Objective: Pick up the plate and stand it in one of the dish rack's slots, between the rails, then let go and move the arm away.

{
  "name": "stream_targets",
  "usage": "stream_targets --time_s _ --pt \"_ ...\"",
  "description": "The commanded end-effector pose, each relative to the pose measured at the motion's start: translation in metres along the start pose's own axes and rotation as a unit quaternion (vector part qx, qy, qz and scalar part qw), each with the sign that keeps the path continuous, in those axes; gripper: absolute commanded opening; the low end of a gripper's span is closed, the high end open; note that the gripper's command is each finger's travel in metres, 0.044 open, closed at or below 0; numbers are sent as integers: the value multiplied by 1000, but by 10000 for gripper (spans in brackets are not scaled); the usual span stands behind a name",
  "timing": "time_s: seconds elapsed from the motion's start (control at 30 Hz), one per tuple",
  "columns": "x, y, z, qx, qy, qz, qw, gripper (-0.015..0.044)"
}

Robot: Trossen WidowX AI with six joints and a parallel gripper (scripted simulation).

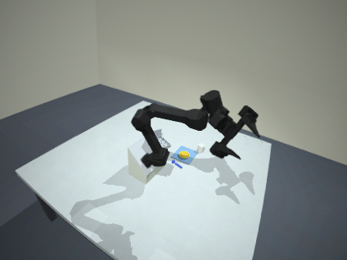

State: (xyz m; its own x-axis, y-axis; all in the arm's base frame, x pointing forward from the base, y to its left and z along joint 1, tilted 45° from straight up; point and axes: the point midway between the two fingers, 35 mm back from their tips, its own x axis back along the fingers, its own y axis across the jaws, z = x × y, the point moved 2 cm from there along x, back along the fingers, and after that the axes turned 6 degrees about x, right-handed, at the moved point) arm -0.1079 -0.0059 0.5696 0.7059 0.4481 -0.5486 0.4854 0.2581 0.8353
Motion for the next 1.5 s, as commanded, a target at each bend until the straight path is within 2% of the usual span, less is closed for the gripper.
stream_targets --time_s 0.0,0.27,0.53,0.73,1.07,1.47 --pt "-5 -4 32 45 42 -3 998 400" --pt "-7 -12 97 111 131 -7 985 400" --pt "5 -23 167 170 228 -19 958 400" --pt "10 -18 191 189 256 -56 947 400" --pt "54 -40 272 276 379 -71 880 400" --pt "131 -63 343 369 502 -120 773 400"
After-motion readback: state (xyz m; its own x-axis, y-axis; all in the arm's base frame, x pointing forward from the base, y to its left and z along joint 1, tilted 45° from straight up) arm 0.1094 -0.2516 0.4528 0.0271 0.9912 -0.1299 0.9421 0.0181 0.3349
